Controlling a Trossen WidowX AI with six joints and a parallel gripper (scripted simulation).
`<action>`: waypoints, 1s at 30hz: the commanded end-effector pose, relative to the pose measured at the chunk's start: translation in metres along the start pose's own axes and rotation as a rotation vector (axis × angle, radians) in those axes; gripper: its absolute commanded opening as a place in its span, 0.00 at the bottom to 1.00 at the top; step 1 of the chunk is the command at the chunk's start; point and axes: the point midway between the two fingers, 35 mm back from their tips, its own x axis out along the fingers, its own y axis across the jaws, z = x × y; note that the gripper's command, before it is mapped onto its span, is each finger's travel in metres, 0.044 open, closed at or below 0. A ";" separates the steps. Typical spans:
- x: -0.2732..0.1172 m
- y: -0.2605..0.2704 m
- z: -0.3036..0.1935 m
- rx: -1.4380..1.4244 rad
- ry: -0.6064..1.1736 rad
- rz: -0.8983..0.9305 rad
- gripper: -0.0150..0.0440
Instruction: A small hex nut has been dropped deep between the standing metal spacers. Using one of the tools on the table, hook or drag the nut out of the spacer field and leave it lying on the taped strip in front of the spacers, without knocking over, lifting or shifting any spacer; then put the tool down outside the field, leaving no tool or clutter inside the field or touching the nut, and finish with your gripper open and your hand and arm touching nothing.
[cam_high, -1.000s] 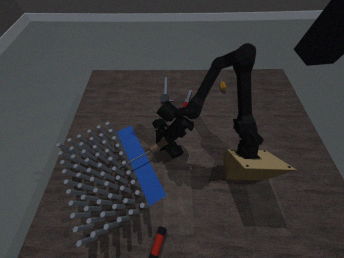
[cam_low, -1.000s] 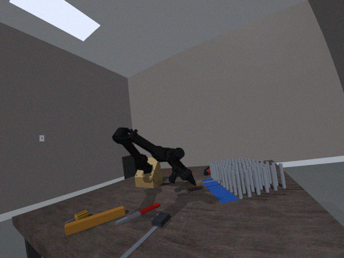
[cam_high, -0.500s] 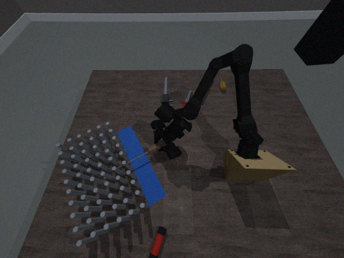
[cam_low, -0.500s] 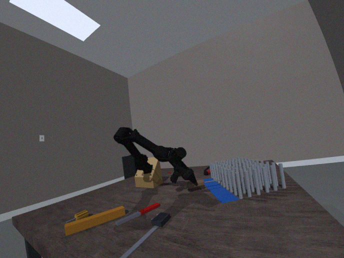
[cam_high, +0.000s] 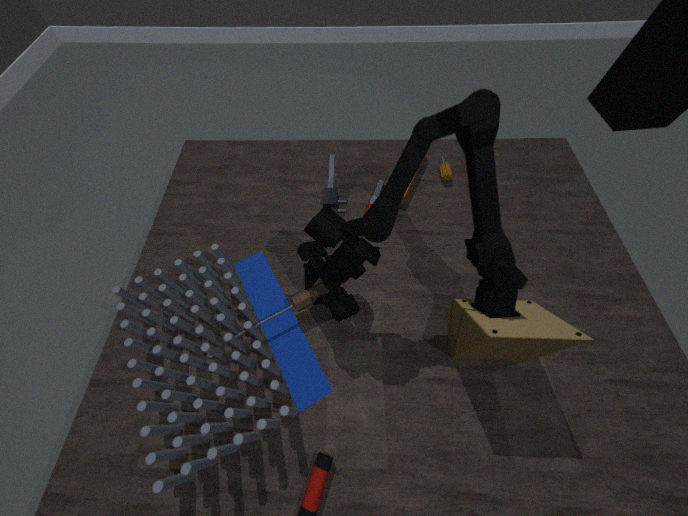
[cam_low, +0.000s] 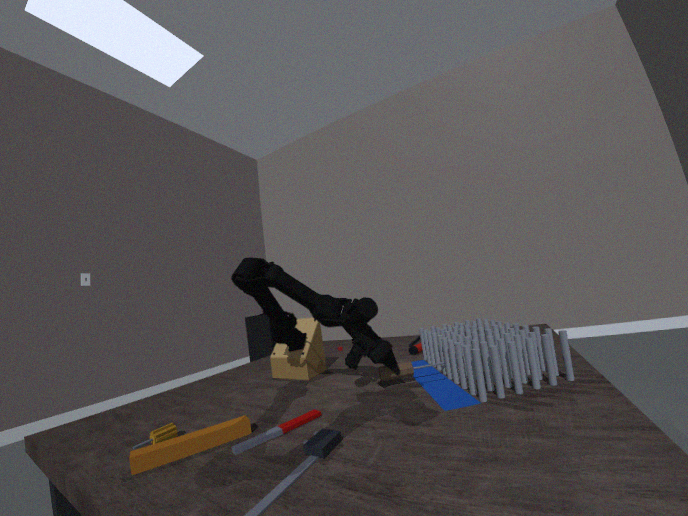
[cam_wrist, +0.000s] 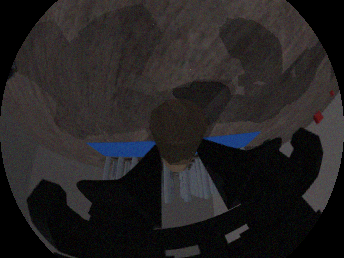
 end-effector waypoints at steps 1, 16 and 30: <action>0.002 0.002 -0.005 0.005 0.006 0.005 0.25; 0.007 0.002 -0.013 0.006 0.006 0.005 0.25; 0.012 0.002 -0.021 0.006 0.007 0.005 0.25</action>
